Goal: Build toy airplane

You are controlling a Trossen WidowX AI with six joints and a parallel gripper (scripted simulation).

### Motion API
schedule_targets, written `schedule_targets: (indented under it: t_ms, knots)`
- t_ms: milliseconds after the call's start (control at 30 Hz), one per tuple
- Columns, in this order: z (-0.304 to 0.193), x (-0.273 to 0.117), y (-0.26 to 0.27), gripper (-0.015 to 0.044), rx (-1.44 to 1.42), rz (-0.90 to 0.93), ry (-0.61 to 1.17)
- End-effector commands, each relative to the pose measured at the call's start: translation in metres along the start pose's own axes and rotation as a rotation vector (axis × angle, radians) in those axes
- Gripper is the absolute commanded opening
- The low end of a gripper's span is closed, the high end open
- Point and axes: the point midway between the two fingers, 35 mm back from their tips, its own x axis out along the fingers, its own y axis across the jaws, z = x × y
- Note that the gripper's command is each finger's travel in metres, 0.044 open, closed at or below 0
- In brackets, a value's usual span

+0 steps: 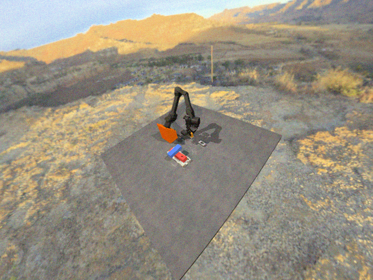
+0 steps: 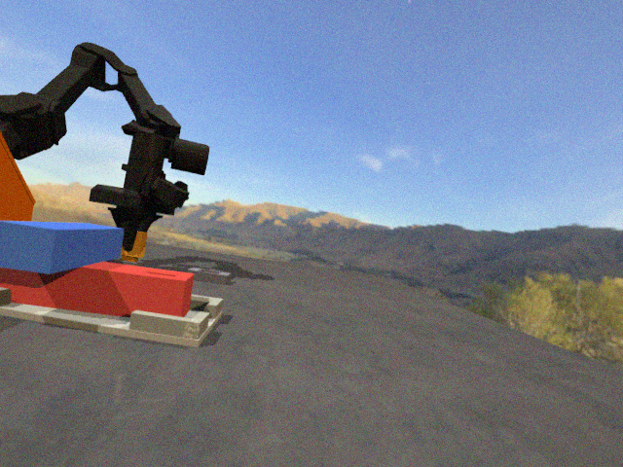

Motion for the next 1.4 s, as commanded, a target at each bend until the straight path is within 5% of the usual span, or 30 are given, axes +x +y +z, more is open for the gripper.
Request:
schedule_targets:
  t_ms: [0,1367]
  knots:
    - [0.010,-0.010,0.005,0.0000,-0.063,0.001,-0.042]
    - [0.000,-0.121,-0.001,0.0000,0.038,-0.001,-0.005]
